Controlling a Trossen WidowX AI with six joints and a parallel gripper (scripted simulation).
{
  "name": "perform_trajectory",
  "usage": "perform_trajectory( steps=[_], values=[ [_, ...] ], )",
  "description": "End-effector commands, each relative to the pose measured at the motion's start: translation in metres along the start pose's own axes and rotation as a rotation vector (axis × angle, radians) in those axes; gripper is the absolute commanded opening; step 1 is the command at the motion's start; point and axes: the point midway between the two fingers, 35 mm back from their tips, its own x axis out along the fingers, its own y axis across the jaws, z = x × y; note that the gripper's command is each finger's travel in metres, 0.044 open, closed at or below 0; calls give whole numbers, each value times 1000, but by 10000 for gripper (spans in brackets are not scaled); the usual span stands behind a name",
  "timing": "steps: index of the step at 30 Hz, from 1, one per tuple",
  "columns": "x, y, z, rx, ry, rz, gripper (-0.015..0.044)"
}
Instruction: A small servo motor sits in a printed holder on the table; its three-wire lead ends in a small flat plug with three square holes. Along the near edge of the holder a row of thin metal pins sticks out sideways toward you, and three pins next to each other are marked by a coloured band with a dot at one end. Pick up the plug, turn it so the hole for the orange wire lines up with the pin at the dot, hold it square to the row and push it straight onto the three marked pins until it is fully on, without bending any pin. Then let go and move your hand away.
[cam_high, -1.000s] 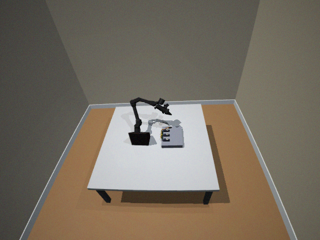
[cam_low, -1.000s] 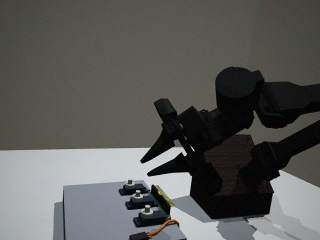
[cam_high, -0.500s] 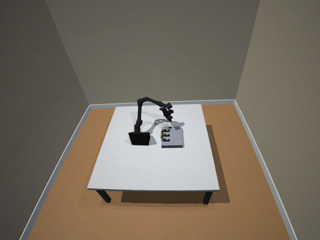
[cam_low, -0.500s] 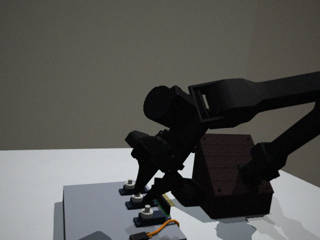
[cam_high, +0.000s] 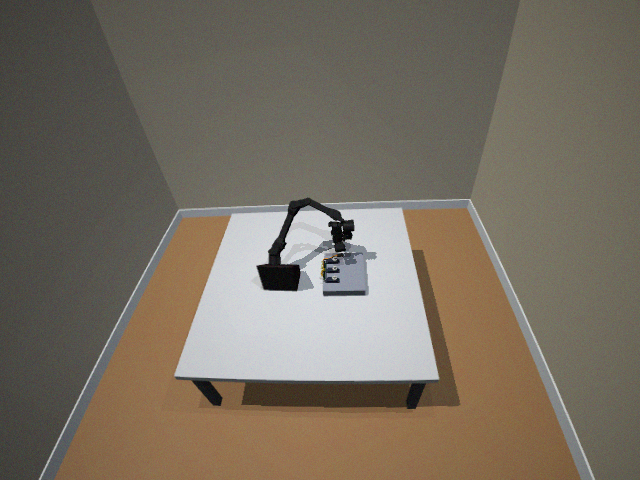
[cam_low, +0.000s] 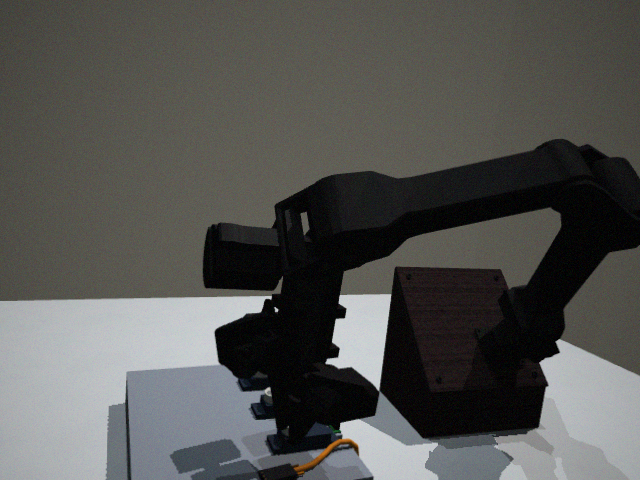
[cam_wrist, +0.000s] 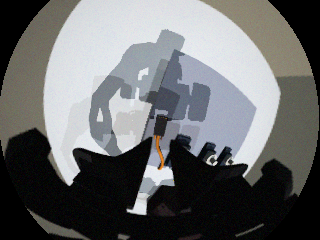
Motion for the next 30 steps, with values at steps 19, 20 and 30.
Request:
perform_trajectory(
  steps=[19,20,30],
  values=[
    [34,0,-1,41,35,48,115],
    [36,0,-1,41,35,48,115],
    [43,0,-2,41,35,48,30]
  ],
)
